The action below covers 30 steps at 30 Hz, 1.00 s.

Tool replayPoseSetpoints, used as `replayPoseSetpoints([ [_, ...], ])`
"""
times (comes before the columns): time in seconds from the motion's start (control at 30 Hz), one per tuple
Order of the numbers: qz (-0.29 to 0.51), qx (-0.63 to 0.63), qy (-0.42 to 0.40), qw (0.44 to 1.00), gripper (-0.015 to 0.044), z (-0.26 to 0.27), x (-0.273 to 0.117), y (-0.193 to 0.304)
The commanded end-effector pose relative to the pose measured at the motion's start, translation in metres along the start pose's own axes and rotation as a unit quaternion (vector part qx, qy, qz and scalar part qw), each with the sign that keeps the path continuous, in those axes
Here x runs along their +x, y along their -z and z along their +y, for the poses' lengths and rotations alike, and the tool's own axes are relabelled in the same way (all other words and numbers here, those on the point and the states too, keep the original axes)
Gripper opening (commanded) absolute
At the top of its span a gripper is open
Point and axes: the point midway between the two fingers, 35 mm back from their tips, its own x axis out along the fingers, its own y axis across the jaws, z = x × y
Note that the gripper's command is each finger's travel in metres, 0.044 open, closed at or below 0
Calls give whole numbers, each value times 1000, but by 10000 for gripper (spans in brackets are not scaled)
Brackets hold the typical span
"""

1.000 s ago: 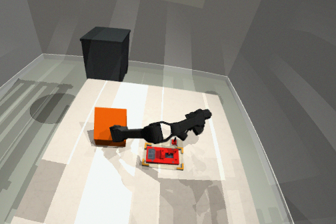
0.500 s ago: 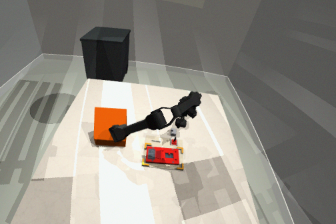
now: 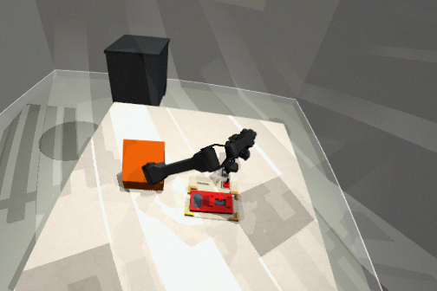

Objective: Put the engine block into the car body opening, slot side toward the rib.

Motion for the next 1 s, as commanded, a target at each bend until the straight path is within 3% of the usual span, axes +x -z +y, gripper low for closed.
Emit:
replayPoseSetpoints([
  [0.0,-7,-3,-1,1000,440,3,4,1],
  [0.97,-8,-3,0,1000,440,3,52,2],
])
